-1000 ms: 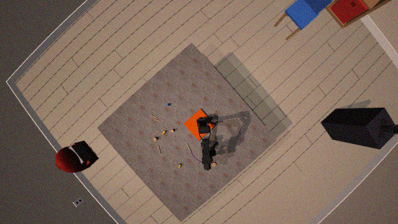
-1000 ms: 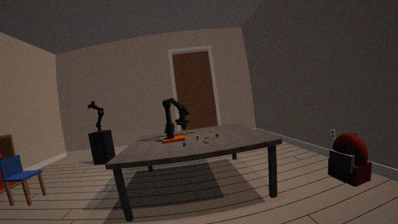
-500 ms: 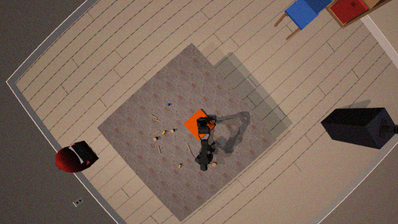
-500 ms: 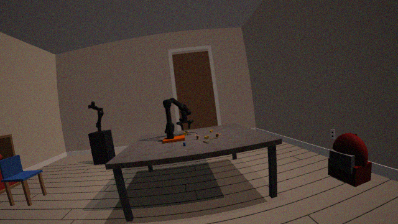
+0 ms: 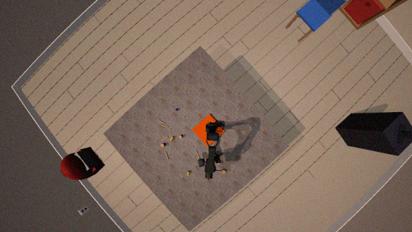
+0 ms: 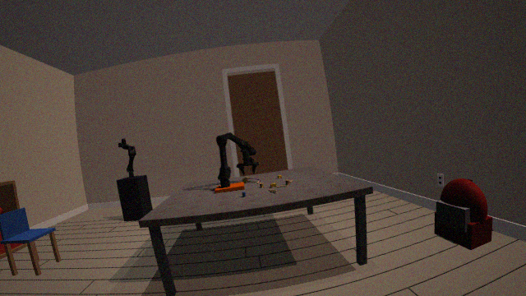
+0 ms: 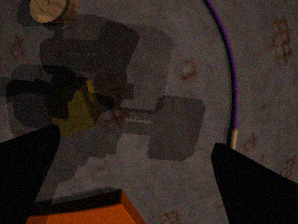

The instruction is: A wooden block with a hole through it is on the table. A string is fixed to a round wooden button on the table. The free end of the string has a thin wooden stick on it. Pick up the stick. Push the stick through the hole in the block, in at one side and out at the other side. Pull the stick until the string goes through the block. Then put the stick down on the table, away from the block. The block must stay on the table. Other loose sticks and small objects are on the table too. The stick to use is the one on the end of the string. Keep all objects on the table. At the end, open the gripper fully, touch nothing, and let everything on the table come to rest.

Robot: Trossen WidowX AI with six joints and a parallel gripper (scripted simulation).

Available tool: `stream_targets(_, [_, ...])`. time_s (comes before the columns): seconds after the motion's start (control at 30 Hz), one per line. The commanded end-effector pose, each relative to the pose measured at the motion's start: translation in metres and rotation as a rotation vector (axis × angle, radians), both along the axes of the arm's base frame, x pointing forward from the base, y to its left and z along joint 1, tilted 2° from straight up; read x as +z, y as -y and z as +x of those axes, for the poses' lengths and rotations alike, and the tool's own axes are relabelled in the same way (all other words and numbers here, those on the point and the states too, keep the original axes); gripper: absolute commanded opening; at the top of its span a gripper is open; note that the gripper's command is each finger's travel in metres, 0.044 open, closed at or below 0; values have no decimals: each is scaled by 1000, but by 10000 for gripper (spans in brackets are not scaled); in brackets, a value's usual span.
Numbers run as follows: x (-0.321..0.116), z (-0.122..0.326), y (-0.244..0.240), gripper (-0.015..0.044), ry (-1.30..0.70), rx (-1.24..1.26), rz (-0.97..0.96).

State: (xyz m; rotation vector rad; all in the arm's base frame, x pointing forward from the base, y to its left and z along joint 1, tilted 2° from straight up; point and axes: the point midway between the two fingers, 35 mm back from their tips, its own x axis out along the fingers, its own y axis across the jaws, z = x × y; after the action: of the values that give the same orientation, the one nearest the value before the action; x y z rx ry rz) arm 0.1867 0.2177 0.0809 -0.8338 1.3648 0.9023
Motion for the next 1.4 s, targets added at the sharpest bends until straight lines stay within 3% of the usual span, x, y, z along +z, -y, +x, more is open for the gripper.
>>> stream_targets(0.0, [-3, 31, 19, 440, -48, -967, -15])
stream_targets(1.23, [-5, 78, 59, 440, -124, -2877, -18])
stream_targets(1.37, [-5, 78, 59, 440, -126, -2910, -18])
